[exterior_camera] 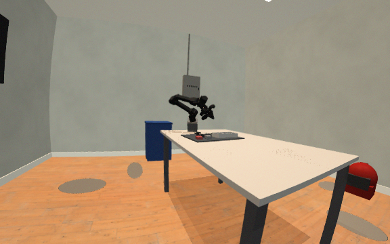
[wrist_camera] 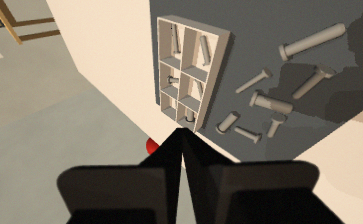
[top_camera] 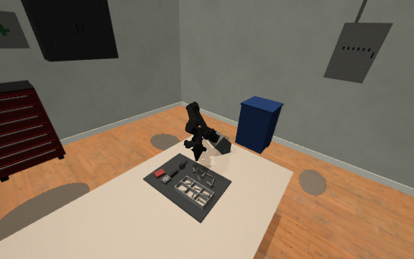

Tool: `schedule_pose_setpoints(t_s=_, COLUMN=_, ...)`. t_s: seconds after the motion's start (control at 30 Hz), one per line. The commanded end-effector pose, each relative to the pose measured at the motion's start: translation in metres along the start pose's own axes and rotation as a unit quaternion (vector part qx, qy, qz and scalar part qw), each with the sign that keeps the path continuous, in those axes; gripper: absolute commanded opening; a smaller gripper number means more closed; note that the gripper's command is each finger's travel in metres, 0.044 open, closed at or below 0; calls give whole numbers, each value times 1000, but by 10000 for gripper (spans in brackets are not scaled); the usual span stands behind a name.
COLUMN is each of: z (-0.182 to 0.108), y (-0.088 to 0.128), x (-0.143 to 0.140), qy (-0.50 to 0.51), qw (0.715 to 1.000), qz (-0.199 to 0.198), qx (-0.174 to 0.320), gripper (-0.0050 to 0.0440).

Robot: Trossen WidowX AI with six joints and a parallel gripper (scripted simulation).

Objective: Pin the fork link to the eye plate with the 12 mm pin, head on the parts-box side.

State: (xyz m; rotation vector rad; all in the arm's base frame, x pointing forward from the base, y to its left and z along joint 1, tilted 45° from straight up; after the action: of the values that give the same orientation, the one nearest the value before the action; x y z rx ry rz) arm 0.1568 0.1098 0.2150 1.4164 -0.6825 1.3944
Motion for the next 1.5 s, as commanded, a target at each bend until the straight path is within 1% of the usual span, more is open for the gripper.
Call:
schedule_pose_setpoints(t_s=0.0, z=20, y=-7, x=-10, qy=-112, qw=992, qz=-40, qx=-50, gripper=0)
schedule_pose_setpoints(t_s=0.1, z=35, y=-11, x=-21, qy=-204, qw=972, qz=-66, qx=-92, gripper=0)
schedule_pose_setpoints(t_s=0.2, z=50, y=-12, x=-32, qy=-297, qw=941, qz=-84, qx=-138, gripper=0)
schedule_pose_setpoints(t_s=0.3, z=65, y=-11, x=-43, qy=-389, qw=897, qz=-95, qx=-186, gripper=0)
schedule_pose_setpoints(t_s=0.37, z=75, y=-10, x=-50, qy=-448, qw=861, qz=-98, qx=-219, gripper=0)
schedule_pose_setpoints(t_s=0.43, z=75, y=-10, x=-50, qy=-448, qw=861, qz=-98, qx=-219, gripper=0)
schedule_pose_setpoints(t_s=0.47, z=79, y=-9, x=-54, qy=-490, qw=834, qz=-95, qx=-237, gripper=0)
schedule_pose_setpoints(t_s=0.5, z=86, y=-7, x=-60, qy=-531, qw=800, qz=-93, qx=-262, gripper=0)
schedule_pose_setpoints(t_s=0.6, z=101, y=0, x=-73, qy=-600, qw=731, qz=-88, qx=-312, gripper=0)
schedule_pose_setpoints(t_s=0.77, z=116, y=9, x=-88, qy=-709, qw=592, qz=-55, qx=-379, gripper=0)
schedule_pose_setpoints(t_s=0.8, z=118, y=11, x=-90, qy=-718, qw=577, qz=-51, qx=-385, gripper=0)
schedule_pose_setpoints(t_s=1.47, z=119, y=13, x=-91, qy=-720, qw=573, qz=-51, qx=-388, gripper=0)
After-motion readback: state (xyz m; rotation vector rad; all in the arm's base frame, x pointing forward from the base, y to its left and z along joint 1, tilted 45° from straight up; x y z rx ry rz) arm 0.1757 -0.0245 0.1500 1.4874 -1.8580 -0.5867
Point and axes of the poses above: the point midway between the two fingers, 35 mm back from their tips, its own y axis back along the fingers, its own x axis across the jaws, z = x × y, the point moved 4 cm from there along y, back along the fingers, and after that the axes turned 9 degrees about -y, right-handed, at the moved point
